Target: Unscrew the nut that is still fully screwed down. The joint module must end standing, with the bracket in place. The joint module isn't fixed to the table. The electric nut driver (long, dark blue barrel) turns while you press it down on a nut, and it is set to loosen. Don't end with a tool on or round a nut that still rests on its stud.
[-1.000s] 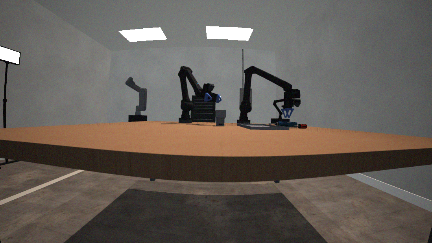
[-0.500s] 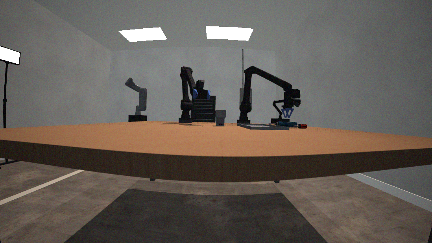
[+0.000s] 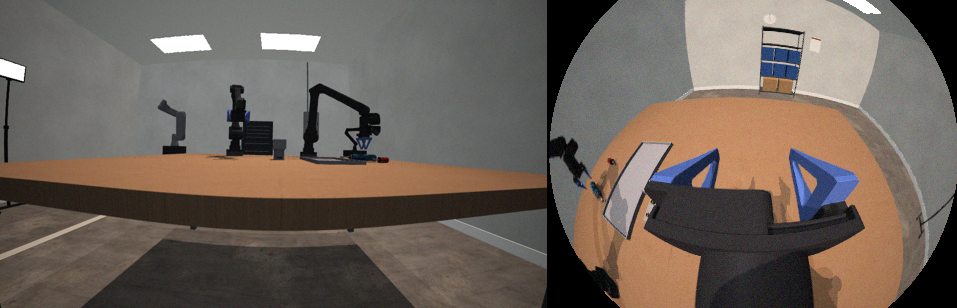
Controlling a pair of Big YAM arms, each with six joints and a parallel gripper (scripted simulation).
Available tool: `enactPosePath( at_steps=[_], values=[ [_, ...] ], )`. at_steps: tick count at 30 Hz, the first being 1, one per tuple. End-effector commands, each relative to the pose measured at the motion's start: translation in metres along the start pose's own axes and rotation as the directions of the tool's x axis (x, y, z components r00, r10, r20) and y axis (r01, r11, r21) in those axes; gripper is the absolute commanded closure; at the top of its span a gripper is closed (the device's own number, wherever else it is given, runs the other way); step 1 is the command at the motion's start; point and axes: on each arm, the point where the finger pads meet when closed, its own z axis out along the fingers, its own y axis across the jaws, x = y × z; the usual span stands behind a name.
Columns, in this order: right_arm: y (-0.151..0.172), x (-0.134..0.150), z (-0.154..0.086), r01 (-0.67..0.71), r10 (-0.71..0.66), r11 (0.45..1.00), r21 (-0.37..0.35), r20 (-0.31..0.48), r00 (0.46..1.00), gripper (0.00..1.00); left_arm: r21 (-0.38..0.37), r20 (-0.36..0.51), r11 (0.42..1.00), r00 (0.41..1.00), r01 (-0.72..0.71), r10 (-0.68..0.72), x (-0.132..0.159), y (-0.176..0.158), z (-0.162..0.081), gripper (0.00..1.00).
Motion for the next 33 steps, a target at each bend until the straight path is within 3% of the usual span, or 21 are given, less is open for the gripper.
enactPosePath(
  at_steps=[1,4,9,14,19,21,25,31,33],
  values=[
    [0.01,-0.003,0.006,0.019,-0.019,1.0,-0.023,0.016,1.0,0.14,0.041,0.039,0.999,0.999,-0.007,0.005,-0.016,-0.017,-0.023,0.35],
    [-0.018,0.005,0.005,0.016,-0.016,0.999,0.029,0.0,1.0,0.14,0.041,0.039,0.999,0.999,-0.007,0.005,-0.016,-0.017,-0.023,0.35],
    [-0.066,-0.03,0.019,-0.003,-0.004,0.993,0.121,0.064,0.998,0.14,0.041,0.039,0.999,0.999,-0.007,0.005,-0.016,-0.017,-0.023,0.35],
    [-0.115,-0.034,0.022,-0.013,-0.002,0.977,0.211,0.073,0.997,0.14,0.041,0.039,0.999,0.999,-0.007,0.005,-0.016,-0.017,-0.023,0.35],
    [-0.105,-0.015,0.016,-0.004,-0.004,0.981,0.192,0.038,0.999,0.14,0.041,0.039,0.999,0.999,-0.007,0.005,-0.016,-0.017,-0.023,0.35],
    [-0.133,-0.004,0.008,-0.007,0.001,0.969,0.245,0.021,1.0,0.14,0.041,0.039,0.999,0.999,-0.007,0.005,-0.016,-0.017,-0.023,0.35],
    [-0.175,-0.034,0.01,-0.021,-0.004,0.948,0.318,0.077,0.997,0.14,0.041,0.039,0.999,0.999,-0.007,0.005,-0.016,-0.017,-0.023,0.35],
    [-0.235,-0.04,0.001,-0.03,-0.008,0.907,0.421,0.09,0.996,0.14,0.041,0.039,0.999,0.999,-0.007,0.005,-0.016,-0.017,-0.023,0.35],
    [-0.235,-0.04,0.001,-0.03,-0.008,0.907,0.421,0.09,0.996,0.14,0.041,0.039,0.999,0.999,-0.007,0.005,-0.016,-0.017,-0.023,0.35]
  ],
)
